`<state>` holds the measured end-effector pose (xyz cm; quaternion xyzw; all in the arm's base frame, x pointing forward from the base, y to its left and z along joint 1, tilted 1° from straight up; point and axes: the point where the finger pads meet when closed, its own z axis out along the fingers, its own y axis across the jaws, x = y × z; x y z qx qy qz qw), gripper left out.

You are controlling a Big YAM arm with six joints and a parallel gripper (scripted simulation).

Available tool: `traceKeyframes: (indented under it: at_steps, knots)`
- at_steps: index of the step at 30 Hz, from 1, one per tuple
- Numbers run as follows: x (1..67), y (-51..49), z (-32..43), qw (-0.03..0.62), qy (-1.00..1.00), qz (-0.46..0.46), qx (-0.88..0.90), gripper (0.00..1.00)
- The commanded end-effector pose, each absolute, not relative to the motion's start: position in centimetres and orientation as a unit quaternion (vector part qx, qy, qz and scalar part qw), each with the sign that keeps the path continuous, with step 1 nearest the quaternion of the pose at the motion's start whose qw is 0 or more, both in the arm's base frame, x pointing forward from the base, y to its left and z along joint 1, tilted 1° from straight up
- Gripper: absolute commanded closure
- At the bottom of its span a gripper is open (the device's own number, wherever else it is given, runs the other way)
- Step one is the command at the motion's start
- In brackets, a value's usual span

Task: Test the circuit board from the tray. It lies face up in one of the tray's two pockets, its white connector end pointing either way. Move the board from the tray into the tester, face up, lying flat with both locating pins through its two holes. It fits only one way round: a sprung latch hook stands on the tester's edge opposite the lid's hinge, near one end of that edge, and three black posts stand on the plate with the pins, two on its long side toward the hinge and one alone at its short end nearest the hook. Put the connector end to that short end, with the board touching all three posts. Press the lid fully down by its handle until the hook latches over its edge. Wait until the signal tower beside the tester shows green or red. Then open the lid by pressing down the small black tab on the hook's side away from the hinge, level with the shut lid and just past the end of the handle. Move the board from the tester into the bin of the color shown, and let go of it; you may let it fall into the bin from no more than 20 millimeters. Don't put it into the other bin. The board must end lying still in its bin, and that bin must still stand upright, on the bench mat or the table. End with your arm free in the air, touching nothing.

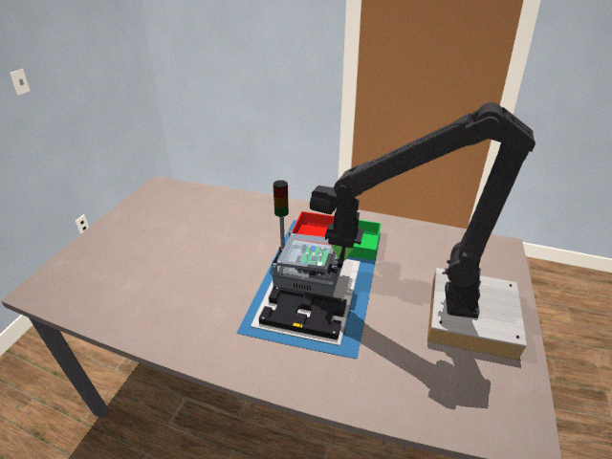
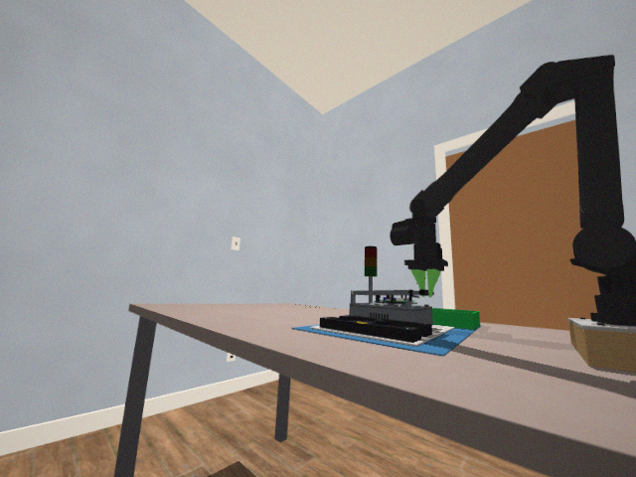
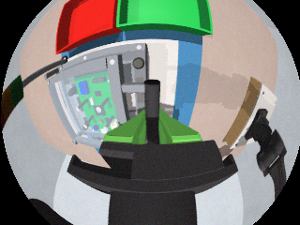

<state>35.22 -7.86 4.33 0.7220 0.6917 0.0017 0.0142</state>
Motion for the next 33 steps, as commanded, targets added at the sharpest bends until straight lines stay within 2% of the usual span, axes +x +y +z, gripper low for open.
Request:
traceKeyframes:
  at_steps: [1, 33]
  knots:
    - [35.51, -8.00, 3.21, 0.013, 0.693, 0.002, 0.721, 1.00]
    - [35.51, -8.02, 2.91, 0.012, 0.693, 0.002, 0.721, 1.00]
